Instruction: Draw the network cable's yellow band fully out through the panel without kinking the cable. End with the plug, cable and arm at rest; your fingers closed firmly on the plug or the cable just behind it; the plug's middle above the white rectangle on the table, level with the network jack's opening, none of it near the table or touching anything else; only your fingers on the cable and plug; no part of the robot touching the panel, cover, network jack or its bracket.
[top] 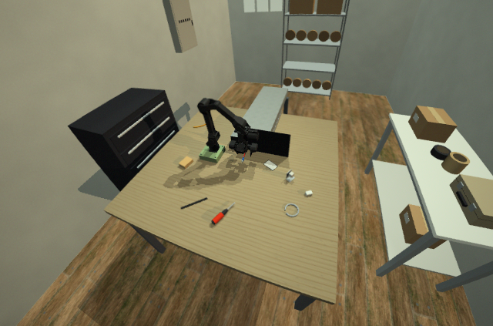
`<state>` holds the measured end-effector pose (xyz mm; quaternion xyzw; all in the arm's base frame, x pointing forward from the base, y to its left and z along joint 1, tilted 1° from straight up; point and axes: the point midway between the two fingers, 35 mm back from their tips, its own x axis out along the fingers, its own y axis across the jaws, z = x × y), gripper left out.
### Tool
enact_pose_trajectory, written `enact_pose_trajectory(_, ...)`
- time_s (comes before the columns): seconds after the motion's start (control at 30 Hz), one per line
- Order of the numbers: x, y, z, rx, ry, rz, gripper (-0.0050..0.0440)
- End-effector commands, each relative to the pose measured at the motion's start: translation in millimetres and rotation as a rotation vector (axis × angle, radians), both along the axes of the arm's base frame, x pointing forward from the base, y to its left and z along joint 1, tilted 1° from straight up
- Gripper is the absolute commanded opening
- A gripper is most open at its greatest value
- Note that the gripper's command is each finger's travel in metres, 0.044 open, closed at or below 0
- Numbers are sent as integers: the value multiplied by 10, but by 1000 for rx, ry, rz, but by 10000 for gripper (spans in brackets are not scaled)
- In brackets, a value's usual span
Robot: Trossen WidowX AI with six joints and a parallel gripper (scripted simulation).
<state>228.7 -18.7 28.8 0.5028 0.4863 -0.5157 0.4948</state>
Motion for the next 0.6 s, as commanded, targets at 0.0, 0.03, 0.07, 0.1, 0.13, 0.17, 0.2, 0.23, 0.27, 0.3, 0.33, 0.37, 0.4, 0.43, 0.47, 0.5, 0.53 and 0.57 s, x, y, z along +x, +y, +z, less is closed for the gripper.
enact_pose_trajectory(0.0,9,-17,-77,-5,-2,-7,440)
enact_pose_trajectory(0.03,9,-18,-93,-5,-2,-7,440)
enact_pose_trajectory(0.07,9,-18,-109,-5,-2,-7,440)
enact_pose_trajectory(0.1,9,-19,-125,-5,-2,-7,440)
enact_pose_trajectory(0.13,8,-19,-142,-5,-2,-7,440)
enact_pose_trajectory(0.17,8,-19,-142,-5,-2,-7,440)
enact_pose_trajectory(0.2,8,-19,-142,-5,-2,-7,440)
enact_pose_trajectory(0.23,8,-19,-158,-5,-2,-6,440)
enact_pose_trajectory(0.27,7,-19,-174,-5,-2,-6,440)
enact_pose_trajectory(0.3,7,-20,-190,-5,-2,-7,440)
enact_pose_trajectory(0.33,6,-21,-206,-5,-2,-7,440)
enact_pose_trajectory(0.37,5,-21,-222,-5,-2,-7,440)
enact_pose_trajectory(0.4,4,-21,-239,-5,-2,-7,440)
enact_pose_trajectory(0.43,2,-22,-255,-5,-2,-7,440)
enact_pose_trajectory(0.47,1,-22,-271,-5,-2,-7,440)
enact_pose_trajectory(0.5,0,-22,-287,-5,-2,-6,440)
enact_pose_trajectory(0.53,-2,-23,-303,-5,-2,-6,440)
enact_pose_trajectory(0.57,-4,-23,-319,-5,-2,-6,440)
